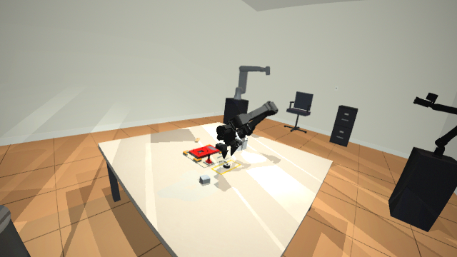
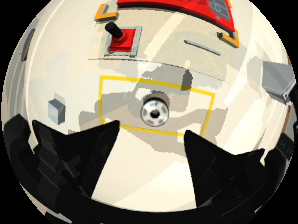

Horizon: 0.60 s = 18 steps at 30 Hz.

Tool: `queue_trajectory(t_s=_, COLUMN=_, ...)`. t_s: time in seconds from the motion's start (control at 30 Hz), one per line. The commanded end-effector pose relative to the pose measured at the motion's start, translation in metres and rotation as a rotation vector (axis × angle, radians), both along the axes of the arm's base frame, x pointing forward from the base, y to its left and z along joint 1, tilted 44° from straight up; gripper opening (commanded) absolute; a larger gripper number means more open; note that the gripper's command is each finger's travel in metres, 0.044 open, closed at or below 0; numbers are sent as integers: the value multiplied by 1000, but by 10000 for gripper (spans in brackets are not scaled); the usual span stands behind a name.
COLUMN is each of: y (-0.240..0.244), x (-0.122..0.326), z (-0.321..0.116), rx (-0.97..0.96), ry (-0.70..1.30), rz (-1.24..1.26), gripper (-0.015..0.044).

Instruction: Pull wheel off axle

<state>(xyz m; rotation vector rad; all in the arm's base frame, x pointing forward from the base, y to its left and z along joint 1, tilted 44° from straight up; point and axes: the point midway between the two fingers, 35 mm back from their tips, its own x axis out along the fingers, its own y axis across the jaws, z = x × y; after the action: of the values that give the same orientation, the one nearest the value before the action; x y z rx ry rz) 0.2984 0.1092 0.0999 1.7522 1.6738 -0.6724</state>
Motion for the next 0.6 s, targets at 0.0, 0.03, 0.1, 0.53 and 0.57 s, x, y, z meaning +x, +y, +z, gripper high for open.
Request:
queue_trajectory(t_s=0.0, y=-15, x=-16, z=-2, rx=-6, ry=11, rz=1, gripper=379)
queue_trajectory(t_s=0.03, y=-26, x=-27, z=-1, rx=-9, ry=13, rz=2, gripper=405)
queue_trajectory(t_s=0.1, y=-45, x=-52, z=1, rx=-8, ry=15, rz=6, gripper=440)
queue_trajectory(t_s=0.53, y=-61, x=-83, z=3, rx=2, ry=16, rz=9, gripper=440)
queue_trajectory(t_s=0.57, y=-61, x=-83, z=3, rx=2, ry=16, rz=9, gripper=440)
